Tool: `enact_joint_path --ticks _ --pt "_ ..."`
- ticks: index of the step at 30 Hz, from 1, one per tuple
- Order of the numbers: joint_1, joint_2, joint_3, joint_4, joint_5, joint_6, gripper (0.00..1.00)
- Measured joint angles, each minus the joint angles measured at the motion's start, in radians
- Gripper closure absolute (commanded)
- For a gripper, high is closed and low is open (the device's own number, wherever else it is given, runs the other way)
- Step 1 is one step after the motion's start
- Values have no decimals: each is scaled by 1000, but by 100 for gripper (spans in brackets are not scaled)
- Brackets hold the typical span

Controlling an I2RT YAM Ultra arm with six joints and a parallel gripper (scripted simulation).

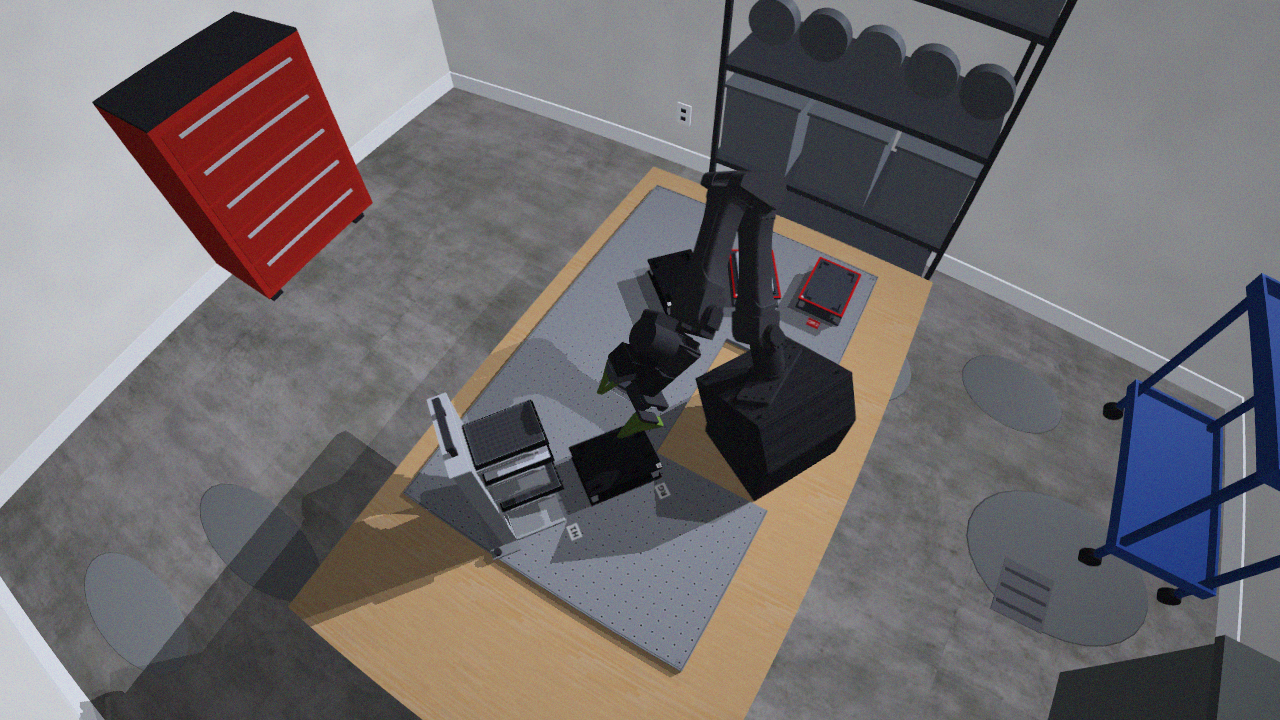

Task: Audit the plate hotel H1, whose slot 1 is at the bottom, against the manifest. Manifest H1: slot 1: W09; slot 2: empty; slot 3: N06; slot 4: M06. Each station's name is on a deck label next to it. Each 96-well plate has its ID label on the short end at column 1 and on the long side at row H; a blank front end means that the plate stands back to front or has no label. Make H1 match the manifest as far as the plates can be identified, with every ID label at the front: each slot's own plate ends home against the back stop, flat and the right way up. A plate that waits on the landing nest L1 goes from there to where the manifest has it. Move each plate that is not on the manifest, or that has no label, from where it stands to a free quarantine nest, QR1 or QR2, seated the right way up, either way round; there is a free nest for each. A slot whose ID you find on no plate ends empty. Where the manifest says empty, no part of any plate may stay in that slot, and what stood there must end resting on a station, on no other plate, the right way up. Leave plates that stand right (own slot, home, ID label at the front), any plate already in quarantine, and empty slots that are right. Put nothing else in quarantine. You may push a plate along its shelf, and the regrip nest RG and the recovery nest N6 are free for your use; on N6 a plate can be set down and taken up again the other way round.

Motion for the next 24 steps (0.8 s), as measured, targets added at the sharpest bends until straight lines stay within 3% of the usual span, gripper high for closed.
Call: enact_joint_path --ticks 16,24 --pt "103 -47 164 -289 70 101 0" --pt "117 -49 193 -359 87 132 0"
